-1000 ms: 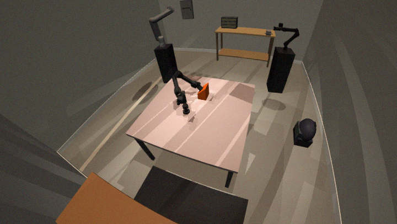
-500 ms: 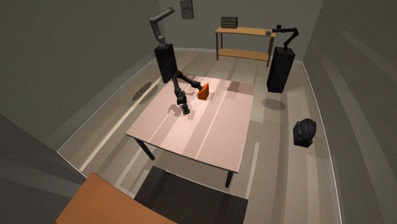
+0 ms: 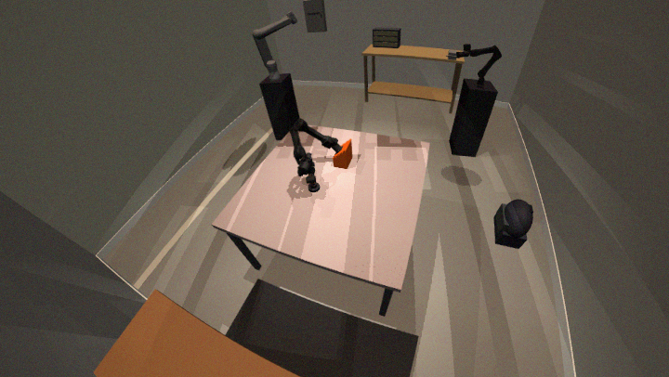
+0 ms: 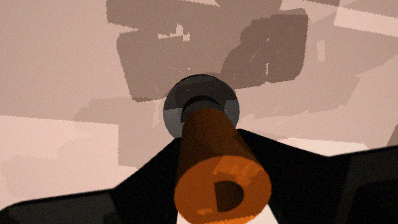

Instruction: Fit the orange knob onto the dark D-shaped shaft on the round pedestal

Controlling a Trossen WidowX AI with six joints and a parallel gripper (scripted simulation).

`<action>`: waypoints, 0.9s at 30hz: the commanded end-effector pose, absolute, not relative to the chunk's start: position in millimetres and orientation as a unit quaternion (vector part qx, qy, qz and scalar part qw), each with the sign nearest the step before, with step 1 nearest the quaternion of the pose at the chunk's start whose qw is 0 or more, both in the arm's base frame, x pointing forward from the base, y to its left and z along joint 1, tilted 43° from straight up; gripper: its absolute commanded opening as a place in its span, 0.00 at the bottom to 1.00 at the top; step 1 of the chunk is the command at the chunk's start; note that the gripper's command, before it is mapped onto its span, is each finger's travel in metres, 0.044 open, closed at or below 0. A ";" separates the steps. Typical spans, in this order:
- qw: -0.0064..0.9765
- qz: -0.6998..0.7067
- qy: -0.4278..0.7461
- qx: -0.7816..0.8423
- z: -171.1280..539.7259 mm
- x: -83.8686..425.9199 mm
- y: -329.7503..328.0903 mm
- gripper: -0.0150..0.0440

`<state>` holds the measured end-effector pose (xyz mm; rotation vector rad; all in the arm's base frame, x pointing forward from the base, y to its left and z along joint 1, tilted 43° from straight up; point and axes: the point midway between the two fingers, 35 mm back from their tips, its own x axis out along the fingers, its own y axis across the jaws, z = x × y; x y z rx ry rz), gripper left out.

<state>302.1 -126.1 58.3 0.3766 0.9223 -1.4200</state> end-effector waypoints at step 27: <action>0.632 -0.656 0.348 0.221 60.4 304.1 -125.1 0.25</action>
